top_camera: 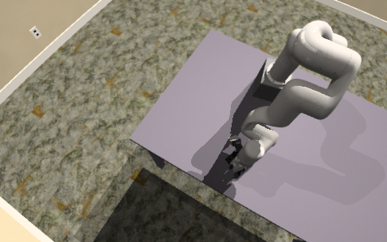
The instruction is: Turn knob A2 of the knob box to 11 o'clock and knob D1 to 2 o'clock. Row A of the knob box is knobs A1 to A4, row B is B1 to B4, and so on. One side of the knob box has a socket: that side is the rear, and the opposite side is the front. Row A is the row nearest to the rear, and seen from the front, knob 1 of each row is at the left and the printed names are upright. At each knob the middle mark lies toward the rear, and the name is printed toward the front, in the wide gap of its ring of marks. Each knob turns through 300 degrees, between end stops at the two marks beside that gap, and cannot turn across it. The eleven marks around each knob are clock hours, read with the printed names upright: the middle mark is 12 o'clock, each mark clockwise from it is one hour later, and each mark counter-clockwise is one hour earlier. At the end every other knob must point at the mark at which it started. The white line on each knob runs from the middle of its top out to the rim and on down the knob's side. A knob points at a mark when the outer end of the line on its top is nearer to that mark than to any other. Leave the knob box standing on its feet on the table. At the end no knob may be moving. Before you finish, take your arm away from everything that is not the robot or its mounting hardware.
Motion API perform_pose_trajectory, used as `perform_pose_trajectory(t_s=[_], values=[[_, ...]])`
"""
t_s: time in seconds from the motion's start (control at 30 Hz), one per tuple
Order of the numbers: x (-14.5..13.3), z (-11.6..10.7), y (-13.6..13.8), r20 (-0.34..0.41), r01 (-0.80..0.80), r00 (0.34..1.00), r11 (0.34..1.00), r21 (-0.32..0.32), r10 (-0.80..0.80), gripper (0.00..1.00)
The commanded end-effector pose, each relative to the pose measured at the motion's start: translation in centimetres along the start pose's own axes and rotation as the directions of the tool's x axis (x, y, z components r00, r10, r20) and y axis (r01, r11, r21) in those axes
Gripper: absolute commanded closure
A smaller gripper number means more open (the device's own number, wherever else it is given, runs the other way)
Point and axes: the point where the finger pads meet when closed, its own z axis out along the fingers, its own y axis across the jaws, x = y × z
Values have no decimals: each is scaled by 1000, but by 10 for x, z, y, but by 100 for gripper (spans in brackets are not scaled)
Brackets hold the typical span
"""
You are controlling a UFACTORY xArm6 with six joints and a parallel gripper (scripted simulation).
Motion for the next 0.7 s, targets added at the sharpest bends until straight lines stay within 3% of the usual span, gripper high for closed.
perform_pose_trajectory(t_s=[0.0,0.67], values=[[-1,-1,-1,2,-18,1000,1000,3,18,92],[-1,-1,-1,3,-337,942,942,2,337,92]])
